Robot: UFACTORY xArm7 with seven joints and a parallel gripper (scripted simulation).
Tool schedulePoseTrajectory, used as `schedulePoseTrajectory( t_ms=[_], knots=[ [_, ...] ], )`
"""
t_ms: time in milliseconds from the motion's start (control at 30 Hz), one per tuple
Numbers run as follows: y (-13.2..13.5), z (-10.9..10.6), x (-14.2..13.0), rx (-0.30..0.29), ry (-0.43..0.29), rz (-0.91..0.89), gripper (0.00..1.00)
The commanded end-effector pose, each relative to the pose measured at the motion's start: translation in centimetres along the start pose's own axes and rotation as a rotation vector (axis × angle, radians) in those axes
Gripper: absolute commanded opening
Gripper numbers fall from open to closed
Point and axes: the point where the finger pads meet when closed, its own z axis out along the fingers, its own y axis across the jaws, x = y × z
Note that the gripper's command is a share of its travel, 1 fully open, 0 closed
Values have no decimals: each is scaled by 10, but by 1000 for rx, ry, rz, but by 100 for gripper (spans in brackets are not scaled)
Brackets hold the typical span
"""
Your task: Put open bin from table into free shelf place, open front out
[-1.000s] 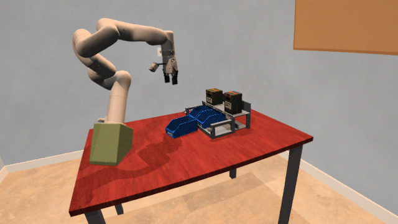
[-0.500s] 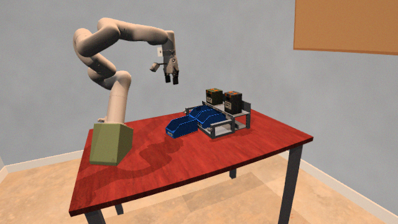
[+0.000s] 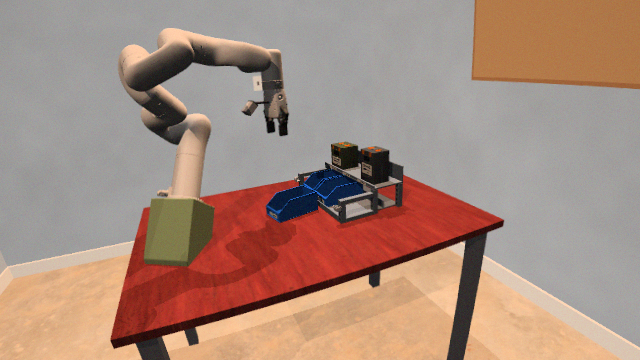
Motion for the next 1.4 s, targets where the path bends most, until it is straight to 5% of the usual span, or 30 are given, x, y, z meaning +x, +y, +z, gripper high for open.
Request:
schedulePoseTrajectory(
  t_ms=[0,933,1100,1367],
  knots=[
    [-2,-1,-2,1,-3,1,100],
    [-2,-1,-3,1,-3,1,100],
    [-3,54,-5,1,-3,1,100],
    [-3,54,-5,1,-3,1,100]
  ],
)
